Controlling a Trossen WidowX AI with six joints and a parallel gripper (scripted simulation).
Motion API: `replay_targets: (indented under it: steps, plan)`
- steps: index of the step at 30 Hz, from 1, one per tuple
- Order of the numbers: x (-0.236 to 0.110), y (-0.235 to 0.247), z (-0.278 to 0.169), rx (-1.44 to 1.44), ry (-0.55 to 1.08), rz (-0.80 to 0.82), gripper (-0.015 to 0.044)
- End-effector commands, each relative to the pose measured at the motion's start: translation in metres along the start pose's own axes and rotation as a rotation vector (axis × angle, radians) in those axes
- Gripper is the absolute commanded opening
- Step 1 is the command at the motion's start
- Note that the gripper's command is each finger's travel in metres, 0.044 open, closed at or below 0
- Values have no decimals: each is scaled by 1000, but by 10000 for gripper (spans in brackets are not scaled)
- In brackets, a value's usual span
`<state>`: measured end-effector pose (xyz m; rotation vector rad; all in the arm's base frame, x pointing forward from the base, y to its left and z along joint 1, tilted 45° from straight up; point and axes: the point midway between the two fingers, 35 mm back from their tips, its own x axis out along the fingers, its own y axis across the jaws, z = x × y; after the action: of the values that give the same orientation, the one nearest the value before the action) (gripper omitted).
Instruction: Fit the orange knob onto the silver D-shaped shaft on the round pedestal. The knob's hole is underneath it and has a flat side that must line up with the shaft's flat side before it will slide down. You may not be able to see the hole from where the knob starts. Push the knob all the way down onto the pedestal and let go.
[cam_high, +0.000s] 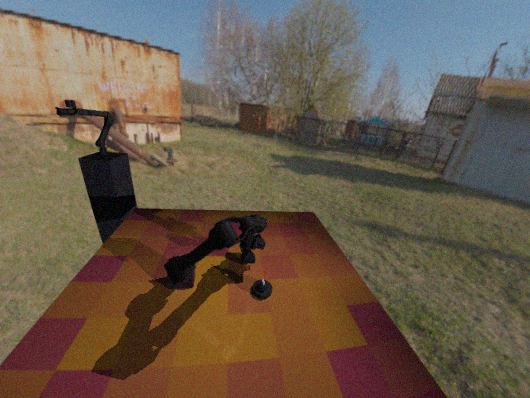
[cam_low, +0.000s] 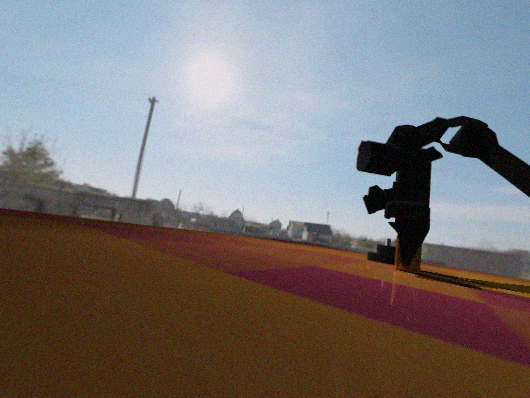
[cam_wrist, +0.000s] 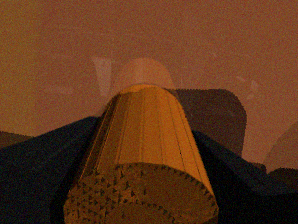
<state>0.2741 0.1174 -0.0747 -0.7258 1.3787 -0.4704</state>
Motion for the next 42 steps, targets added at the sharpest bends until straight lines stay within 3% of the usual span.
replay_targets:
  steps: [1,42]
  plan:
    - [-13,3,4,7,-9,10,0]
    - [-137,5,8,6,-7,11,0]
